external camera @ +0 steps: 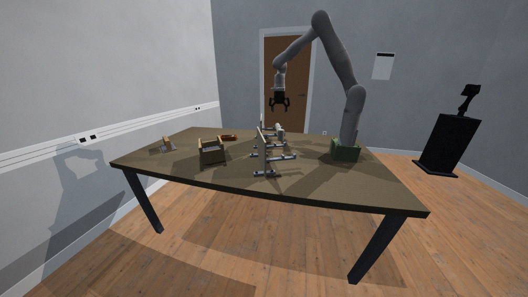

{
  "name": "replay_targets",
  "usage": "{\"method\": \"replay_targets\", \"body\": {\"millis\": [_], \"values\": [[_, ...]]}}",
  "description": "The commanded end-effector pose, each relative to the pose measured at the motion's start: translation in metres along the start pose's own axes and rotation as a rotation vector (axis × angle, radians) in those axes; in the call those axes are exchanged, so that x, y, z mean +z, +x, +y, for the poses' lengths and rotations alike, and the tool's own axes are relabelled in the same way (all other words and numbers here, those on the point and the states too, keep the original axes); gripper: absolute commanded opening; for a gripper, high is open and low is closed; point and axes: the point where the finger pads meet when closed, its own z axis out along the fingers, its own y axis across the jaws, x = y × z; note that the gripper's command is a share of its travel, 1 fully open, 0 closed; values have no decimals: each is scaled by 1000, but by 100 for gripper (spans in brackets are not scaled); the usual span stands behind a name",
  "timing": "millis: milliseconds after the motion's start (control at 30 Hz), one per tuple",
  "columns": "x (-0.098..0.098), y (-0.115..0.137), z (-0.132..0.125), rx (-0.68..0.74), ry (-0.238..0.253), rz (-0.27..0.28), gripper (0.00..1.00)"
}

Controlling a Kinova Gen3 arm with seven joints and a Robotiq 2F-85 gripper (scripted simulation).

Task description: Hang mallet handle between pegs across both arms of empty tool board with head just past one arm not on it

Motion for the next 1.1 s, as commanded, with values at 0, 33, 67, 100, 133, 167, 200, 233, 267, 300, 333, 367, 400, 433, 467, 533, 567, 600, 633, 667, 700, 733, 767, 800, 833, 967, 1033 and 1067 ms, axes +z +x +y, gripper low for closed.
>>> {"method": "replay_targets", "body": {"millis": [0,33,67,100,133,167,200,233,267,300,333,367,400,433,467,533,567,600,633,667,700,733,767,800,833,967,1033,1067], "values": [[15,31,-8,-163,-12,0,100],[18,35,-10,-195,-14,-1,100],[20,39,-11,-222,-15,-2,100],[22,43,-12,-246,-17,-3,100],[24,45,-13,-264,-18,-3,100],[25,47,-13,-279,-19,-4,100],[25,47,-13,-279,-19,-4,100],[25,47,-13,-279,-19,-4,100],[26,49,-14,-290,-20,-4,100],[26,50,-14,-298,-20,-4,100],[27,51,-14,-303,-20,-4,100],[27,51,-15,-305,-21,-4,100],[27,51,-15,-306,-21,-4,100],[27,51,-15,-306,-21,-4,100],[27,51,-15,-306,-21,-4,100],[28,51,-15,-306,-21,-4,100],[29,51,-14,-306,-21,-4,100],[31,51,-14,-306,-21,-4,100],[34,51,-14,-306,-21,-4,100],[37,51,-14,-306,-21,-4,100],[41,51,-14,-306,-21,-5,100],[46,51,-13,-306,-21,-5,100],[46,51,-13,-306,-21,-5,100],[46,51,-13,-306,-21,-5,100],[51,51,-13,-306,-21,-5,100],[76,50,-13,-305,-20,-6,100],[89,50,-13,-305,-20,-6,100],[96,50,-13,-305,-20,-6,100]]}}
